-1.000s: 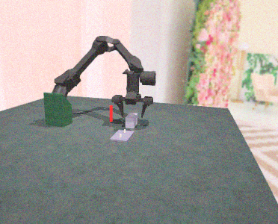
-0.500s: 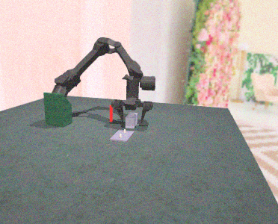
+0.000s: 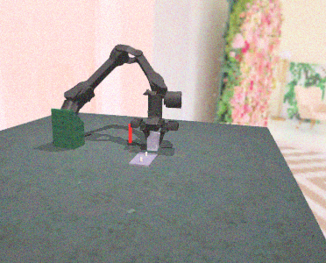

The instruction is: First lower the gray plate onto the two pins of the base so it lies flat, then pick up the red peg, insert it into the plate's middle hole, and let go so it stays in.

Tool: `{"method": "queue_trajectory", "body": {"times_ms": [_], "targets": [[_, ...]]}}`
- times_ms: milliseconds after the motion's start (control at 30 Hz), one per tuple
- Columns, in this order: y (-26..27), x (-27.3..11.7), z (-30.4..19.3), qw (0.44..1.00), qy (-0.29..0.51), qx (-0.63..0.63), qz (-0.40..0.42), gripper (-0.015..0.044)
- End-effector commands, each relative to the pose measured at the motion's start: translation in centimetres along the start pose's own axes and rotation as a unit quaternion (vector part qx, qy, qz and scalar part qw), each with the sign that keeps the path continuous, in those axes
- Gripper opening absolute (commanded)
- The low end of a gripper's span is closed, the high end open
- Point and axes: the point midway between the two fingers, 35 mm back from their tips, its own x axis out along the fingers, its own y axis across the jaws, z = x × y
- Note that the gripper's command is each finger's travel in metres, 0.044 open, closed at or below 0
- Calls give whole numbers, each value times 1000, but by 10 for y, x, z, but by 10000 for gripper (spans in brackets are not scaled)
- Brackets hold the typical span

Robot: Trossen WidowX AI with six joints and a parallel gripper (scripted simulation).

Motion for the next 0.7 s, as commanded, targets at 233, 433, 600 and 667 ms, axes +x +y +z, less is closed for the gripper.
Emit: {"method": "queue_trajectory", "body": {"times_ms": [233,433,600,667], "targets": [[0,0,0,1000,1,3,0,91],[3,-10,1,1000,-1,3,0,0],[7,-25,2,1000,-2,3,0,0],[8,-31,2,1000,-3,3,0,0]]}}
